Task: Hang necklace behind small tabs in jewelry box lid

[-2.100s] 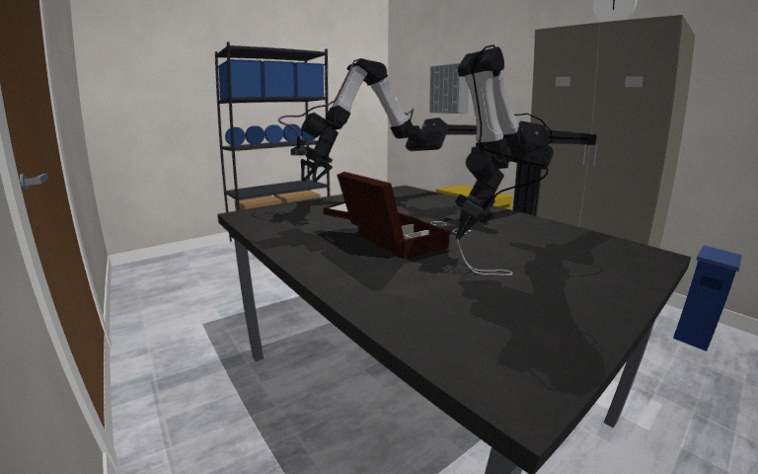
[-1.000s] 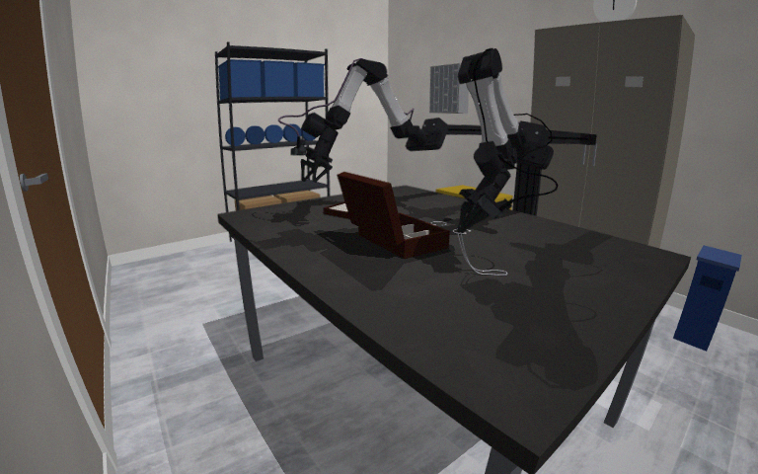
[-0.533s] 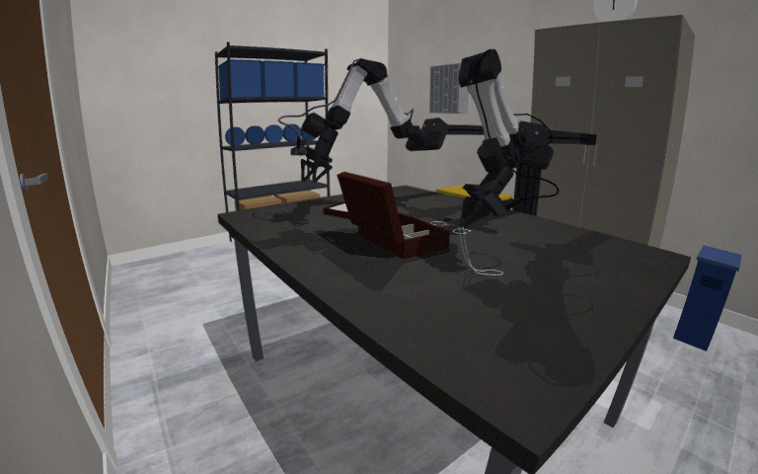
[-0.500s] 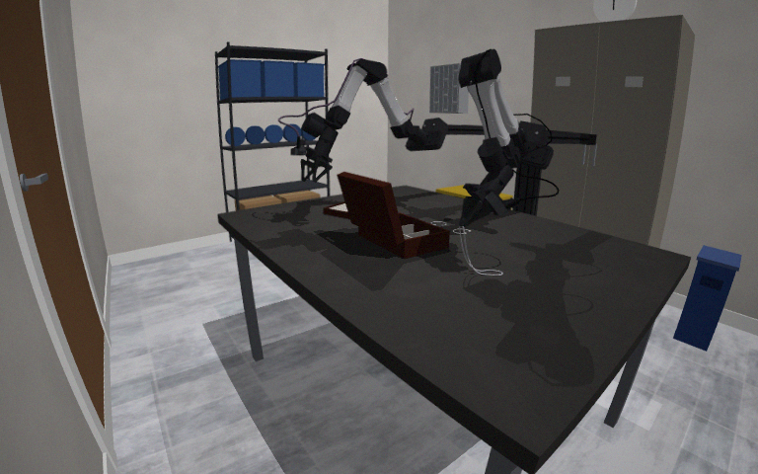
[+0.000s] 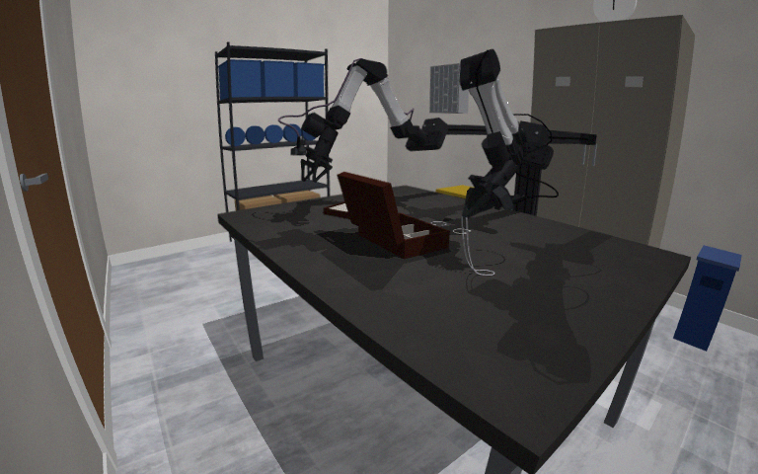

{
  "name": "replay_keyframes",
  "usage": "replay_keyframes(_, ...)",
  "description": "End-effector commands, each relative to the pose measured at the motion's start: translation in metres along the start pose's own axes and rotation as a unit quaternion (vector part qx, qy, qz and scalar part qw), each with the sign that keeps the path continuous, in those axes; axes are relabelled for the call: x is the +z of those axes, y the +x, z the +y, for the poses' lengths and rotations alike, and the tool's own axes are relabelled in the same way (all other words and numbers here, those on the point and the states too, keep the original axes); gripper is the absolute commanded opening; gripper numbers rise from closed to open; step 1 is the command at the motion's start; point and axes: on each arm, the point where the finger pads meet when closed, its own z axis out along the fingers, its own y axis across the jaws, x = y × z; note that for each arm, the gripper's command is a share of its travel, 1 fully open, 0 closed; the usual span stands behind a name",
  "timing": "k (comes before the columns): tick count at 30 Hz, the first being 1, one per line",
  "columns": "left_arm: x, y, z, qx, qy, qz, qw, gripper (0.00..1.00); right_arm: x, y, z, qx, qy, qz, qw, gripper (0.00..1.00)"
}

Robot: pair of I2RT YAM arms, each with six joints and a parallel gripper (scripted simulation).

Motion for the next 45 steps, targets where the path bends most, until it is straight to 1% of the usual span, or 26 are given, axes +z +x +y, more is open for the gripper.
replay_keyframes(1, -0.007, -0.001, -0.004, -0.038, 0.021, -0.002, 0.999, 0.03, -0.02, -0.033, 0.001, 0.003, 0.0, -0.038, 0.999, 1.0)
replay_keyframes(3, -0.01, -0.001, 0.0, -0.058, 0.014, -0.003, 0.998, 0.03, -0.02, -0.033, 0.001, 0.003, 0.0, -0.038, 0.999, 1.0)
replay_keyframes(5, -0.011, -0.001, 0.002, -0.059, 0.012, -0.005, 0.998, 0.03, -0.02, -0.033, 0.001, 0.003, 0.0, -0.038, 0.999, 1.0)
replay_keyframes(7, -0.008, -0.003, -0.005, -0.036, 0.02, -0.005, 0.999, 0.03, -0.02, -0.033, 0.001, 0.003, 0.0, -0.038, 0.999, 1.0)
replay_keyframes(8, -0.009, -0.003, -0.016, -0.026, 0.035, -0.006, 0.999, 0.03, -0.02, -0.033, 0.001, 0.003, 0.0, -0.038, 0.999, 1.0)
replay_keyframes(11, -0.009, -0.001, -0.018, -0.026, 0.037, -0.003, 0.999, 0.03, -0.02, -0.033, 0.001, 0.003, 0.0, -0.038, 0.999, 1.0)
replay_keyframes(13, -0.009, -0.001, -0.028, -0.018, 0.05, -0.003, 0.999, 0.03, -0.02, -0.033, 0.001, 0.003, 0.0, -0.038, 0.999, 1.0)
replay_keyframes(25, -0.008, -0.005, -0.032, -0.004, 0.055, -0.011, 0.998, 0.03, -0.02, -0.033, 0.001, 0.003, 0.0, -0.038, 0.999, 1.0)
replay_keyframes(45, -0.008, -0.005, -0.033, -0.006, 0.057, -0.01, 0.998, 0.03, -0.02, -0.033, 0.001, 0.003, 0.0, -0.038, 0.999, 1.0)
